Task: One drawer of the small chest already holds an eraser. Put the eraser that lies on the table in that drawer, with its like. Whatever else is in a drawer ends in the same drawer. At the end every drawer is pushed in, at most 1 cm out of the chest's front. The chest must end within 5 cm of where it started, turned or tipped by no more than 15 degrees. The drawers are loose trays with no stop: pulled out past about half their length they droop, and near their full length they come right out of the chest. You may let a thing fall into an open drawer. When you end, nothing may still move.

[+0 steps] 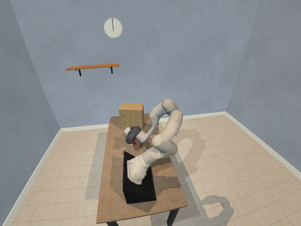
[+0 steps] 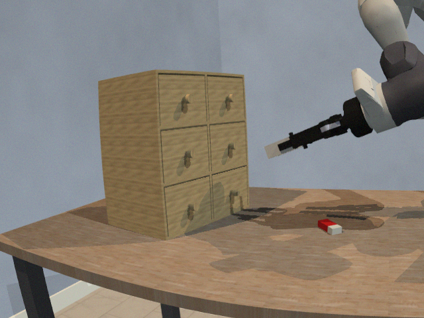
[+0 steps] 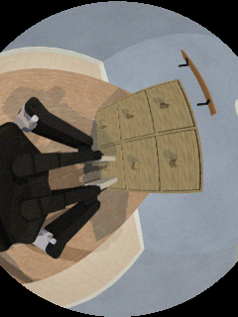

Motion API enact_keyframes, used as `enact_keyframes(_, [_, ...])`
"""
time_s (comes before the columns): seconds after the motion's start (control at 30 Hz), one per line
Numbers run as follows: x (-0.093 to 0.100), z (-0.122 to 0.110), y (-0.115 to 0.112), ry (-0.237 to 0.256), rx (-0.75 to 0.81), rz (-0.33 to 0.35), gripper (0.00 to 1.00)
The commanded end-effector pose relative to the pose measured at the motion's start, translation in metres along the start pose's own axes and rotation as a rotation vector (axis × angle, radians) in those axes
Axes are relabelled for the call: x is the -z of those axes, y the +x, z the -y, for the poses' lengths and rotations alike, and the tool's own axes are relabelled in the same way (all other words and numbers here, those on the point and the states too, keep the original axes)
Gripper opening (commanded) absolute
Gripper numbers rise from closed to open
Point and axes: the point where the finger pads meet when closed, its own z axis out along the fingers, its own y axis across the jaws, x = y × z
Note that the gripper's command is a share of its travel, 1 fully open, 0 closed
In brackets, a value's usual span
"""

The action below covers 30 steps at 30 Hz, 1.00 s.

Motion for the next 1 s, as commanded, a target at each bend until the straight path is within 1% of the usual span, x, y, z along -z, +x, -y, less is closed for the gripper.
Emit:
enact_keyframes(0.0, [-0.001, 0.0, 0.001, -0.001, -0.014, -0.005, 0.2])
enact_keyframes(0.3, [-0.002, 0.0, 0.0, -0.001, -0.014, -0.005, 0.2])
enact_keyframes(0.4, [-0.007, 0.0, -0.003, -0.001, -0.014, -0.005, 0.2])
enact_keyframes(0.57, [-0.024, 0.0, -0.016, -0.001, -0.014, -0.005, 0.2])
enact_keyframes(0.8, [-0.057, 0.001, -0.041, -0.001, -0.014, -0.005, 0.2])
enact_keyframes(0.87, [-0.057, 0.001, -0.041, -0.001, -0.014, -0.005, 0.2])
enact_keyframes(0.97, [-0.071, 0.001, -0.05, -0.001, -0.014, -0.005, 0.2])
